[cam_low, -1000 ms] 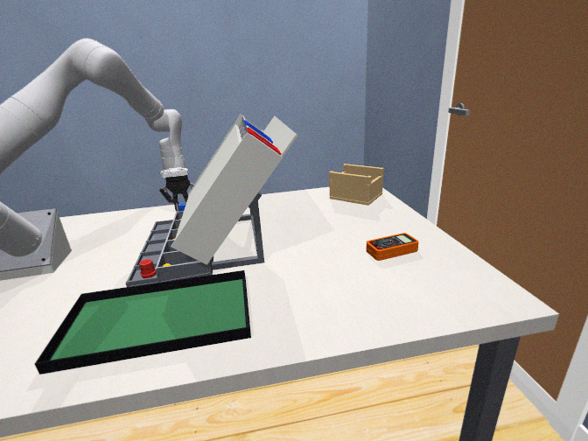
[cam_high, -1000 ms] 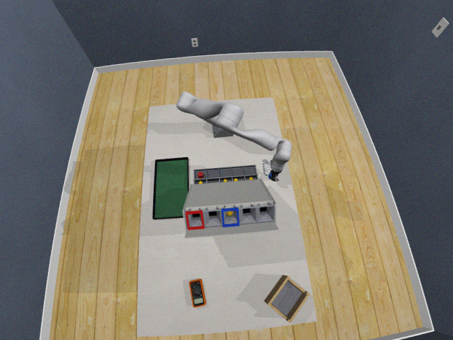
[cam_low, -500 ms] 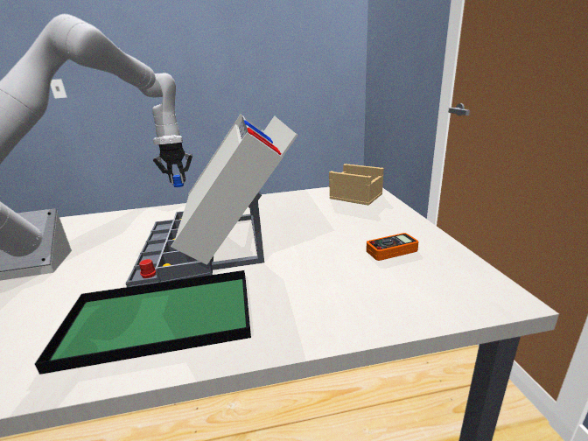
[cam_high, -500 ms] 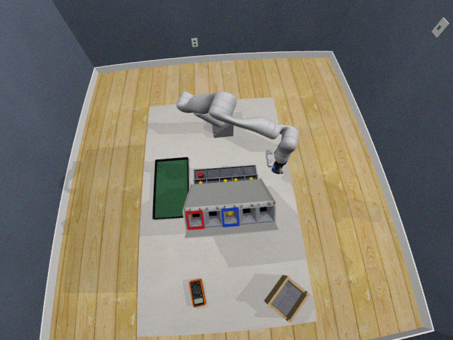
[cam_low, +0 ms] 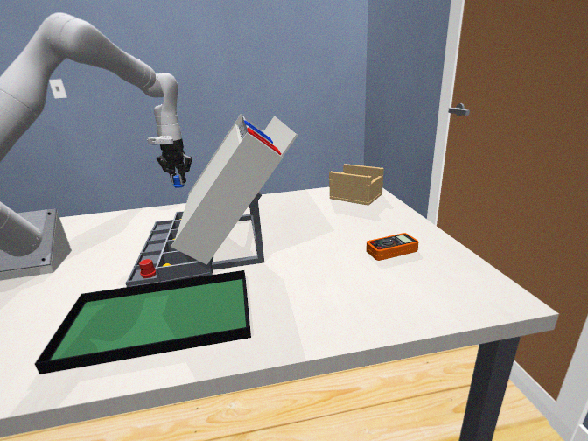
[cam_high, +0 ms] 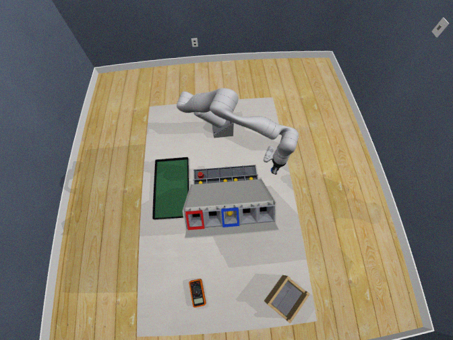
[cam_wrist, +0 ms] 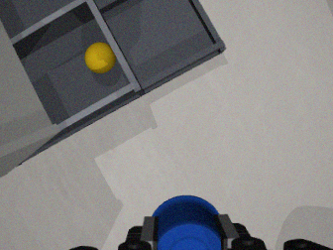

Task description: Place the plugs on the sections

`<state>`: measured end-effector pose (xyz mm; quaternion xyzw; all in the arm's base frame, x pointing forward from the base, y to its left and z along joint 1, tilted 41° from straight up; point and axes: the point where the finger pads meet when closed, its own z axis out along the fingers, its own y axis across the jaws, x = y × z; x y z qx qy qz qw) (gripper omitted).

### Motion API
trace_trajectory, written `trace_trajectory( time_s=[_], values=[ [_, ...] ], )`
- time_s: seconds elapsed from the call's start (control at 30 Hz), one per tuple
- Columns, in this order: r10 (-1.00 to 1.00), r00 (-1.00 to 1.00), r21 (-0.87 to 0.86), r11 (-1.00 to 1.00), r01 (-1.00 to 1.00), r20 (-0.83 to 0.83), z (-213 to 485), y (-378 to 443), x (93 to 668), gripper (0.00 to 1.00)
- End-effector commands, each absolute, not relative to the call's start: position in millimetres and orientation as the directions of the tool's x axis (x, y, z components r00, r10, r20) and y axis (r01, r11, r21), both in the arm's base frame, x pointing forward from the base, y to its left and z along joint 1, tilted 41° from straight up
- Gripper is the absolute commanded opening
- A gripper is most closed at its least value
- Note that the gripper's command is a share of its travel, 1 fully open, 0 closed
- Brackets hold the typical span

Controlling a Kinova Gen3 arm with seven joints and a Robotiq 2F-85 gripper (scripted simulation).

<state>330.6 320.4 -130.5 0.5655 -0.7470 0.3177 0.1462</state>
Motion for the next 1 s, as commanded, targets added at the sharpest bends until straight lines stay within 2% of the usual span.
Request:
trace_trajectory(
  time_s=[0.0, 0.1, 0.13, 0.33, 0.67, 0.7, 0.97],
  values=[
    [-0.755, -0.347, -0.334, 0.179, -0.926, 0.557, -132.8, 324.9, 326.4, 0.0],
    [-0.755, -0.347, -0.334, 0.179, -0.926, 0.557, -132.8, 324.9, 326.4, 0.0],
    [-0.676, -0.582, -0.47, 0.375, -0.799, 0.451, -130.2, 322.4, 330.0, 0.0],
    [-0.593, -0.724, -0.546, 0.498, -0.674, 0.353, -130.2, 322.4, 330.0, 0.0],
    [-0.582, -0.74, -0.555, 0.512, -0.656, 0.338, -130.2, 322.4, 330.0, 0.0],
    [-0.423, -0.889, -0.626, 0.648, -0.434, 0.177, -127.5, 320.4, 333.1, 0.0],
    [-0.275, -0.961, -0.648, 0.726, -0.232, 0.035, -127.5, 320.4, 333.1, 0.0]
  ],
)
